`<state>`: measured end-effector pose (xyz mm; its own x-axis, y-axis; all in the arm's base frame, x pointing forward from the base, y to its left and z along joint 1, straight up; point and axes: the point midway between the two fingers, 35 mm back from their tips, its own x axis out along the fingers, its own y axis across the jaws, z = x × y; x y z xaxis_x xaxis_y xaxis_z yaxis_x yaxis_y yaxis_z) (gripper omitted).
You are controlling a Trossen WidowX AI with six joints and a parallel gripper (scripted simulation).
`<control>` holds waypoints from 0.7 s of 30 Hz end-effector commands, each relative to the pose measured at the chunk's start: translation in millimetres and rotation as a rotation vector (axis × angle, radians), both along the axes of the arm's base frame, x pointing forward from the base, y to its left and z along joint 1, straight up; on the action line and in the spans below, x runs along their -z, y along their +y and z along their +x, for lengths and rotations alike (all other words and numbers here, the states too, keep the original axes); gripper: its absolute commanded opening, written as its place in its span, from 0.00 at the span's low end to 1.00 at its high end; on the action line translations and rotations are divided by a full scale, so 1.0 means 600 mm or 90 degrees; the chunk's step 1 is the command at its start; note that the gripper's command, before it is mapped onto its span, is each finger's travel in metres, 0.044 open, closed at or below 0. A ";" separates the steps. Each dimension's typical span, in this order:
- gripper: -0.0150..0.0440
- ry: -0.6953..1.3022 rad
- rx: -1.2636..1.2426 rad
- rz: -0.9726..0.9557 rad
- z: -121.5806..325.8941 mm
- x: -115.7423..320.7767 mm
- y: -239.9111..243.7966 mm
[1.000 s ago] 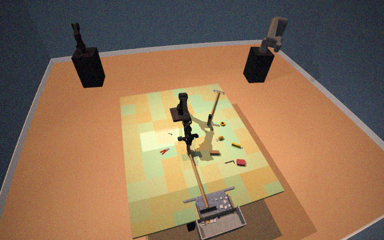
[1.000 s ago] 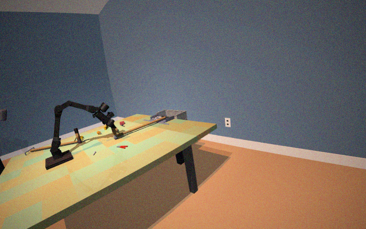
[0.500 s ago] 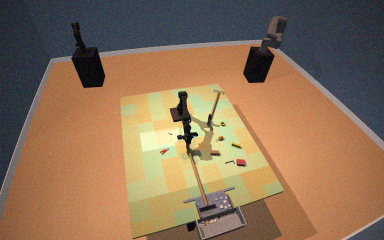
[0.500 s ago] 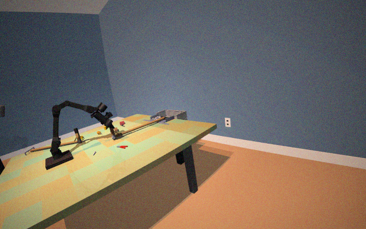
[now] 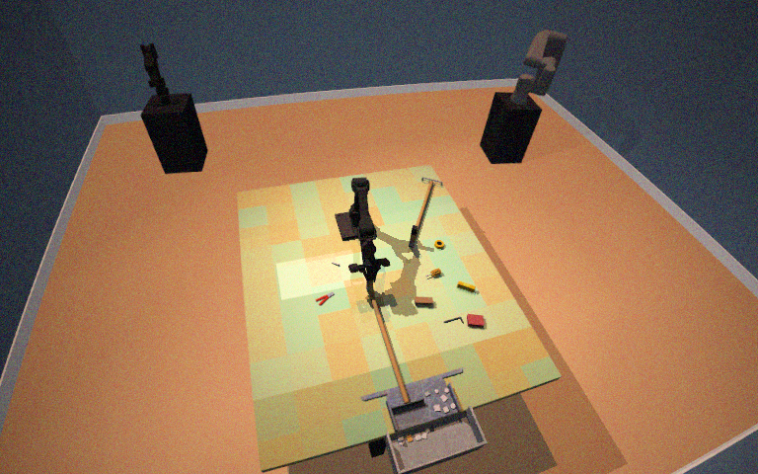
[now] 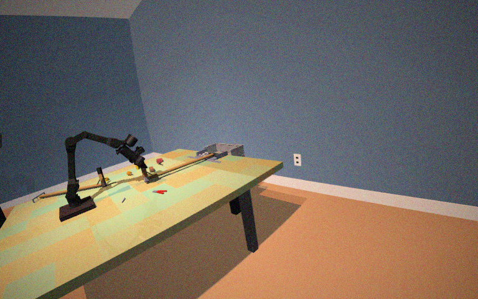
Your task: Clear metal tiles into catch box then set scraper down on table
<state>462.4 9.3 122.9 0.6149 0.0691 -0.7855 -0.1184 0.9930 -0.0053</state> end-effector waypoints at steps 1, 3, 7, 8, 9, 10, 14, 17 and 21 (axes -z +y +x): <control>0.25 -0.011 -0.002 0.002 -0.007 -0.010 -0.002; 0.25 -0.011 -0.002 0.002 -0.010 -0.011 -0.002; 0.25 -0.011 -0.002 0.002 -0.017 -0.011 -0.003; 0.25 -0.011 -0.001 0.002 -0.019 -0.011 -0.004; 0.25 -0.011 -0.001 0.002 -0.020 -0.011 -0.004; 0.25 -0.011 -0.001 0.002 -0.022 -0.011 -0.004; 0.25 -0.011 -0.001 0.002 -0.029 -0.011 -0.006; 0.25 -0.012 -0.001 0.002 -0.034 -0.011 -0.006; 0.25 -0.012 -0.001 0.002 -0.041 -0.011 -0.007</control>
<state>440.8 5.6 124.2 0.6165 0.0689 -0.7843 -0.1179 0.9930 -0.0055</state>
